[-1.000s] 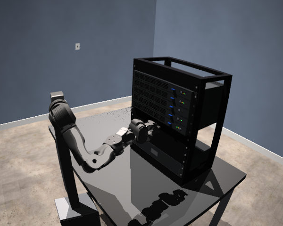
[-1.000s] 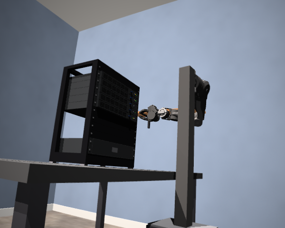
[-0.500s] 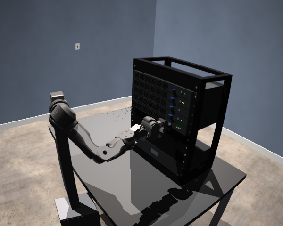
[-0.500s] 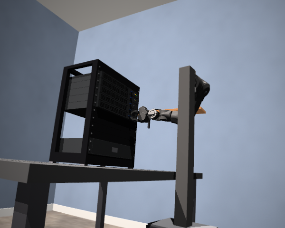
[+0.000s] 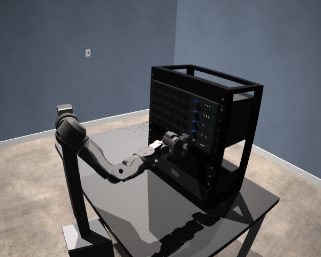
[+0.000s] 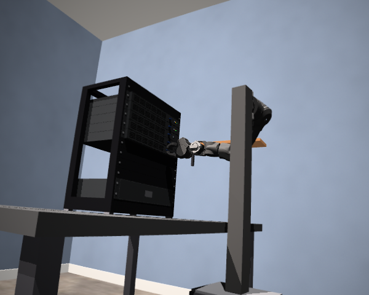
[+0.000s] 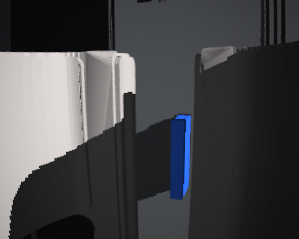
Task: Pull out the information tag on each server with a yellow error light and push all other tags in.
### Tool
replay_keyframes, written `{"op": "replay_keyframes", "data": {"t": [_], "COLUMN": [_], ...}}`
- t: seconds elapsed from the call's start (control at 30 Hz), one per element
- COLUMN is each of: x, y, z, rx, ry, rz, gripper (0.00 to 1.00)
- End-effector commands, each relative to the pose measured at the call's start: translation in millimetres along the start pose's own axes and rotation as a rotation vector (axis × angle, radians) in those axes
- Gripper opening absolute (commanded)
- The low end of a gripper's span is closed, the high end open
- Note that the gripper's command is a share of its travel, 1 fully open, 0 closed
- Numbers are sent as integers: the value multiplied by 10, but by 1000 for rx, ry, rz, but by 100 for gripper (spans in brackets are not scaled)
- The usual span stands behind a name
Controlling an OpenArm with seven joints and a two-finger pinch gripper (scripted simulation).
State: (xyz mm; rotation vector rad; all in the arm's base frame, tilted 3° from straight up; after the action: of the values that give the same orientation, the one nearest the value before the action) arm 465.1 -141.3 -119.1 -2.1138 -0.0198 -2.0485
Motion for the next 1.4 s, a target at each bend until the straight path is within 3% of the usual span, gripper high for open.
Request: {"op": "replay_keyframes", "data": {"t": [0.0, 1.37], "x": [38, 44], "y": [-16, -27], "z": [6, 15], "rx": [6, 5], "ry": [14, 12], "rz": [-2, -2], "gripper": [10, 10]}}
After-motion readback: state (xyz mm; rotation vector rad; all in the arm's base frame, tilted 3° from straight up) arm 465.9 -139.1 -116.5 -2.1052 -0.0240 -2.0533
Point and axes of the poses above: the point where the finger pads meet when closed, its own z axis out along the fingers, its own x axis across the jaws, y = z × x, the point moved 4 cm from there along -z, back along the fingers, and after that the axes turned 4 degrees about z, right-handed, at the moved point
